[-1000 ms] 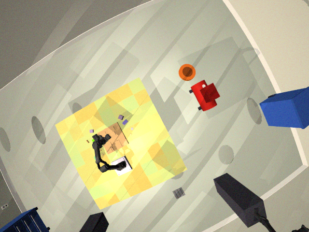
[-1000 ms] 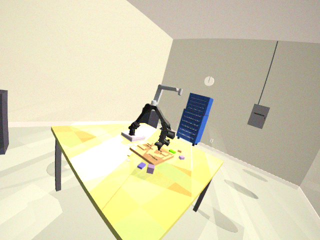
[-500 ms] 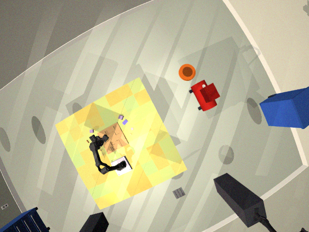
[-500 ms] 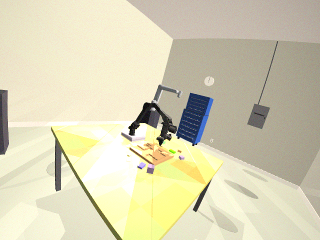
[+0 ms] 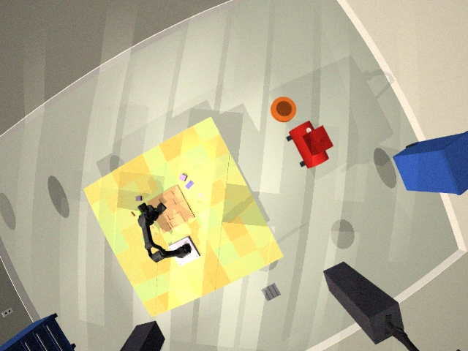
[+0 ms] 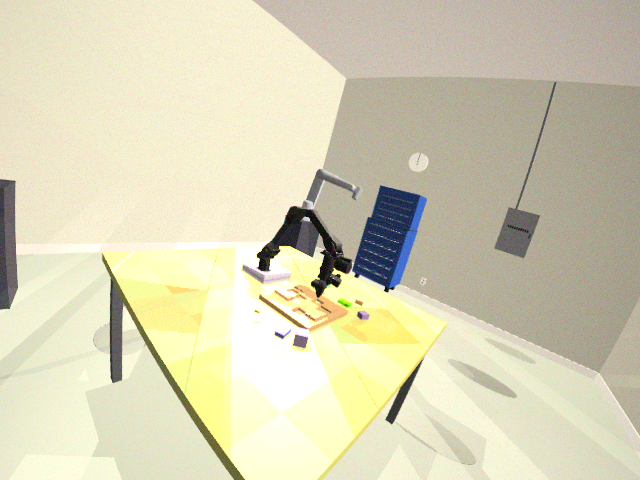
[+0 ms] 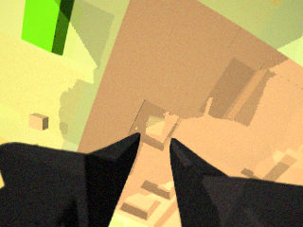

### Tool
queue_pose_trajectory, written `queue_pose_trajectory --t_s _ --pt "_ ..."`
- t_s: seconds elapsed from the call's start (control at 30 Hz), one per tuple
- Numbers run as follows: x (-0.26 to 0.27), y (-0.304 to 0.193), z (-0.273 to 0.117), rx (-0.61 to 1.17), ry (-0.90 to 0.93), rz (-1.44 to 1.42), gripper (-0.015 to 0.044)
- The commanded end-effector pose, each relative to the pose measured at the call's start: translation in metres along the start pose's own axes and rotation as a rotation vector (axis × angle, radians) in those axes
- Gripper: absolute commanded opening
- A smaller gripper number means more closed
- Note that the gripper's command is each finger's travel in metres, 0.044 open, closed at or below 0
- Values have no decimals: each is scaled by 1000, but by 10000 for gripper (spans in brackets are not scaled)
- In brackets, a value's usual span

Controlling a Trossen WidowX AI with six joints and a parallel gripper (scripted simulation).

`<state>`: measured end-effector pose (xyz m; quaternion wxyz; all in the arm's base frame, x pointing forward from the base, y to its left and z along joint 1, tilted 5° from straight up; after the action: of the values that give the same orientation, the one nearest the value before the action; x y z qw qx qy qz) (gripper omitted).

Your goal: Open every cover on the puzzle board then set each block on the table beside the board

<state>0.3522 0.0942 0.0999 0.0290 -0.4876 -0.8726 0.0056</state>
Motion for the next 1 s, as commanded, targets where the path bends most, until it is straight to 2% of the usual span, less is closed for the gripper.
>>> queue_pose_trajectory --t_s 0.0,0.97 --pt "0 0 4 -3 3 -5 144" --pt "1 0 10 -3 3 -5 144"
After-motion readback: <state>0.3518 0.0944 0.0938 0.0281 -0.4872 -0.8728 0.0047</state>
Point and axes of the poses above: the point midway between the two fingers, 35 mm back from their tips, its own z axis out along the fingers, its own x axis across the jaws, y = z × x, the point moved 8 cm from there along -z, back along the fingers, and after that the axes turned 5 degrees about -z, right-handed, at the moved point
